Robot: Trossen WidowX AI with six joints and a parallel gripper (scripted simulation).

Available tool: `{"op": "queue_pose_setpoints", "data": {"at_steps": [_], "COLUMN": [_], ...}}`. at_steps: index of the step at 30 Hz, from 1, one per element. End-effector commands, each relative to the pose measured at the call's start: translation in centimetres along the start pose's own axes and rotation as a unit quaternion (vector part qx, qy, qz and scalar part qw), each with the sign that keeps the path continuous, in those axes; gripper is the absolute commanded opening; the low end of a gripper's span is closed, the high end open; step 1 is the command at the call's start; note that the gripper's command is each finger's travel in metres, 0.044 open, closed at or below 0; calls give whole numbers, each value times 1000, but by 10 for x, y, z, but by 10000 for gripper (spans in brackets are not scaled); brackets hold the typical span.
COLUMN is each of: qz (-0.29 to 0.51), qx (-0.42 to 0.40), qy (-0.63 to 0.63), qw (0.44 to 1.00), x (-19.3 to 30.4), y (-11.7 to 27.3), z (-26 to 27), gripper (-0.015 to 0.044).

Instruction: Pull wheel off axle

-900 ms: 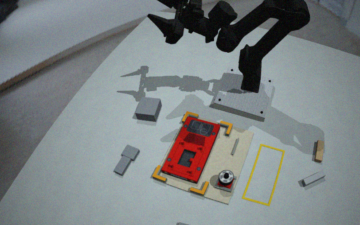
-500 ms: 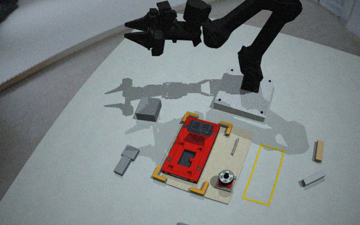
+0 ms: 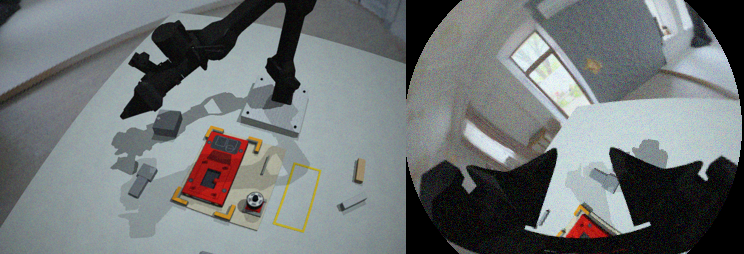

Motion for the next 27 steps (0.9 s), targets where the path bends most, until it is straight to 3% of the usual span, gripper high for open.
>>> {"op": "queue_pose_setpoints", "data": {"at_steps": [1,8,16,24,27], "qz": [88,248,398,482,485], "qx": [0,36,135,280,293], "qy": [-54,-125,-157,-131,-127], "qw": [995,960,894,820,814], "x": [24,79,141,190,193], "y": [-16,-20,11,75,81], "z": [33,93,156,204,207], "gripper": [300,300,300,300,300]}}
Point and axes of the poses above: the point midway between the two fingers, 35 mm back from their tips, its own y axis back along the fingers, its own z axis across the jaws, x = y × z, the point moved 3 cm from there along y, back along the fingers, and after that the axes turned 13 degrees about y, right-handed, at the moved point
